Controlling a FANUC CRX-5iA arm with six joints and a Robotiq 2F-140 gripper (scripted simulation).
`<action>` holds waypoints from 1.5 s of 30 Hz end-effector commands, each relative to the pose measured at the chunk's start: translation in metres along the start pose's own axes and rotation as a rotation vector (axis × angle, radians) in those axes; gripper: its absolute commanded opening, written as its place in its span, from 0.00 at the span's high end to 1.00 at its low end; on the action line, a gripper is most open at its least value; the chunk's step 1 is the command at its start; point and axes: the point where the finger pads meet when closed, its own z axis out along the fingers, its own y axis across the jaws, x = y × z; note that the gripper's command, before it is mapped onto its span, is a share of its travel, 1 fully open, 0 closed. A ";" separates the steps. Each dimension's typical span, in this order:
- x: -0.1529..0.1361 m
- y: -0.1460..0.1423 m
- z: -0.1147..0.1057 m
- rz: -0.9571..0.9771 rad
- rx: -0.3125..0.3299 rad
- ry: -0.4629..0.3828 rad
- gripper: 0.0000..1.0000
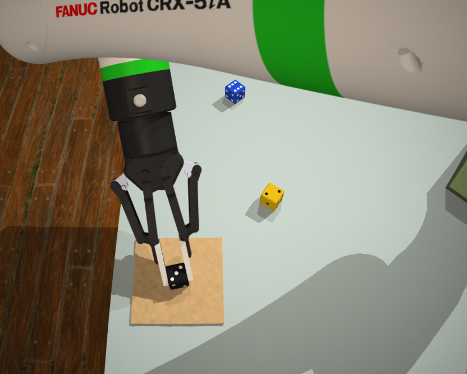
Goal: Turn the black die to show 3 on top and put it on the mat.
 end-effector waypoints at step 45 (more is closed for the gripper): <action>0.000 0.000 0.000 0.000 0.000 0.000 0.71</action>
